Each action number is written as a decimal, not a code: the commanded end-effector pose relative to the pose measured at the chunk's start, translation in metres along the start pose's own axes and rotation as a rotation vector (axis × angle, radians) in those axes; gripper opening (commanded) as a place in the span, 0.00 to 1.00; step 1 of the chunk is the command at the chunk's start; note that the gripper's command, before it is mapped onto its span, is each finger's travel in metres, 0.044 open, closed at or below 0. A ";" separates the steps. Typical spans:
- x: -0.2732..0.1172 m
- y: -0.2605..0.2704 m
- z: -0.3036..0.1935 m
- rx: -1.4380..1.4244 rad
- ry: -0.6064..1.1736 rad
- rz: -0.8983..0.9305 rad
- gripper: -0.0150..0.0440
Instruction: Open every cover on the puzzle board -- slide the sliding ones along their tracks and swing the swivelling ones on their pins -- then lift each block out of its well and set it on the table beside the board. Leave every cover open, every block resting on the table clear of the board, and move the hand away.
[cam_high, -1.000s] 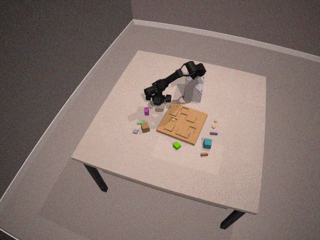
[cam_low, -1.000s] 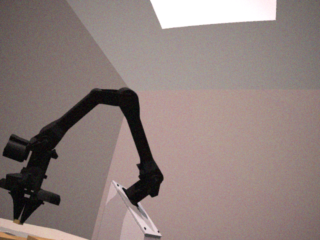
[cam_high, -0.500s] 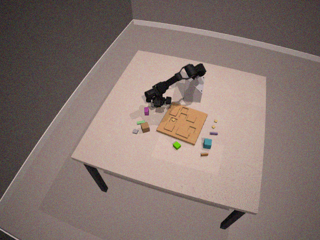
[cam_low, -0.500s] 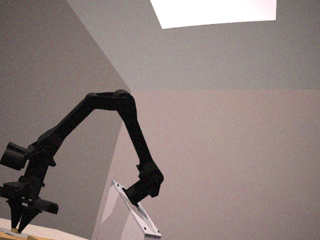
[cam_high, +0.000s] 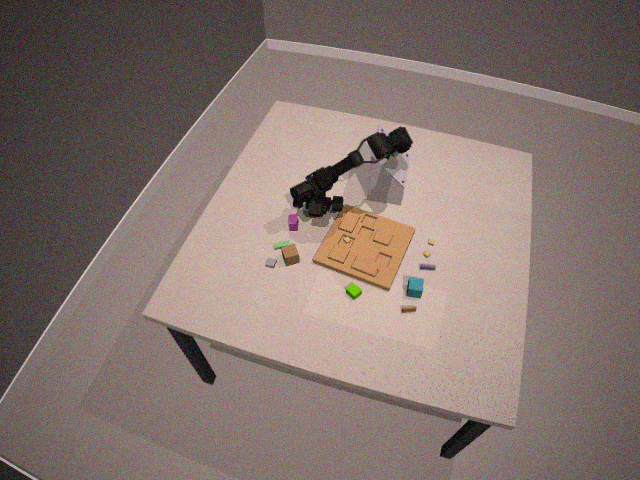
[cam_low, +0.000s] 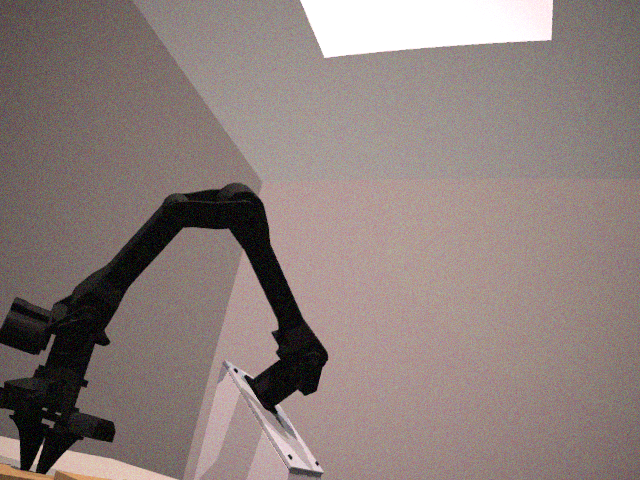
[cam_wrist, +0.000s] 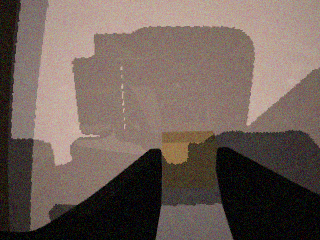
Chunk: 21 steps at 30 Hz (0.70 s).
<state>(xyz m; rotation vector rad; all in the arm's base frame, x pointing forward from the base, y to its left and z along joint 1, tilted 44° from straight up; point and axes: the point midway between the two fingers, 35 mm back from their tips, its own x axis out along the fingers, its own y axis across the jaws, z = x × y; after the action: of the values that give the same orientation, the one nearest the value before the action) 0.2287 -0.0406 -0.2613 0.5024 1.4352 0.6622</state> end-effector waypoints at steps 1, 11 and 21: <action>-0.001 0.000 0.000 -0.001 0.000 -0.001 0.57; -0.003 0.000 0.001 -0.001 0.000 -0.001 1.00; -0.034 -0.002 0.002 0.002 -0.002 -0.004 1.00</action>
<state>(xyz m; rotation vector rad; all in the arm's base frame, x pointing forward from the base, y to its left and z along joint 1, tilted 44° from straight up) 0.2293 -0.0553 -0.2457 0.5118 1.4365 0.6591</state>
